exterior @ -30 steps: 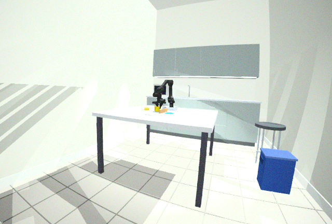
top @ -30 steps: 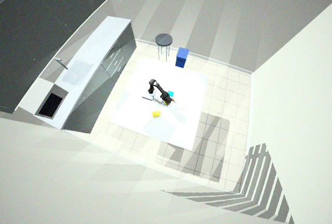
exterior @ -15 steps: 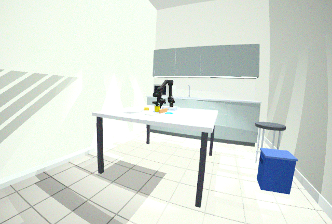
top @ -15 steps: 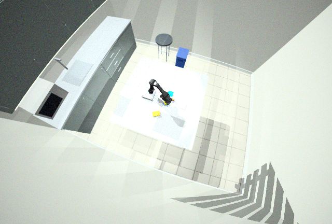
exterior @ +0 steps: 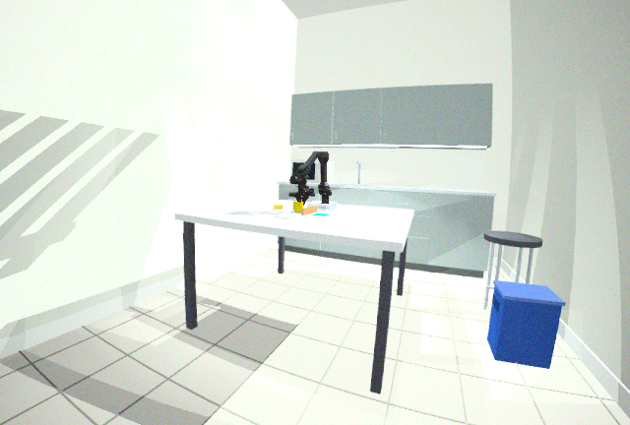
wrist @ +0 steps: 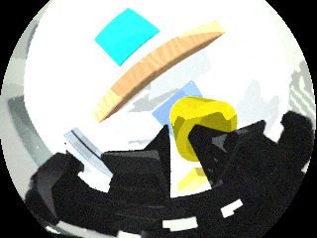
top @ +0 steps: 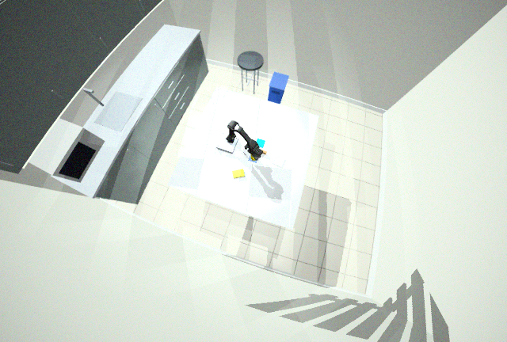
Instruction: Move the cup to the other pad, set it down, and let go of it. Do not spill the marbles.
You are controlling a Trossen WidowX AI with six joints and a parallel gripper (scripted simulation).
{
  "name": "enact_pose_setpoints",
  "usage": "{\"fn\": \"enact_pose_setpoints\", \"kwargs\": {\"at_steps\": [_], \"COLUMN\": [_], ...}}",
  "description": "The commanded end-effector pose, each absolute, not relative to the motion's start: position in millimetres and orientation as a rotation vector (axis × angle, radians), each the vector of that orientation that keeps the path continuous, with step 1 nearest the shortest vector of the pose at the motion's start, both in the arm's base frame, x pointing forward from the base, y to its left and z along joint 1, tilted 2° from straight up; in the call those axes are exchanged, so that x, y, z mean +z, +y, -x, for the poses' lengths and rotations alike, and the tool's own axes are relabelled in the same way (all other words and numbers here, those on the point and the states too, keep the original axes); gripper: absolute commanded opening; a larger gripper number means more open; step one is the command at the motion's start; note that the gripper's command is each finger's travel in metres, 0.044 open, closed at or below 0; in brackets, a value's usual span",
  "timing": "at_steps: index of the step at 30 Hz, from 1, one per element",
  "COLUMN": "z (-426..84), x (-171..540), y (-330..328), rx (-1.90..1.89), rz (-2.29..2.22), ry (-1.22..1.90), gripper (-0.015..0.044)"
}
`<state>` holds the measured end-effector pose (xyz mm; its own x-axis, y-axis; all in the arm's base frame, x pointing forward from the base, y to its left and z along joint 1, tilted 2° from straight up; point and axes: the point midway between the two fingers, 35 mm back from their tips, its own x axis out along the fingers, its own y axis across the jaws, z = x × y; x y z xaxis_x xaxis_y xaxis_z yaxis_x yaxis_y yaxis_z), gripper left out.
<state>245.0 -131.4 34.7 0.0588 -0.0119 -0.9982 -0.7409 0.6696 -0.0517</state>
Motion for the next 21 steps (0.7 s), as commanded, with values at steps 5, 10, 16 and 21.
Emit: {"fn": "enact_pose_setpoints", "kwargs": {"at_steps": [5,10,16,21], "z": [-244.9,-244.9,-245.5,-245.0], "x": [34.7,34.7,42.8,60.9], "y": [-131.4,-131.4,-131.8,-131.7], "rx": [0.621,0.621,0.622,0.623], "rz": [0.677,0.677,0.677,0.677], "ry": [1.421,1.421,1.421,1.423], "gripper": [0.0053,0.002,0.0,0.0]}}
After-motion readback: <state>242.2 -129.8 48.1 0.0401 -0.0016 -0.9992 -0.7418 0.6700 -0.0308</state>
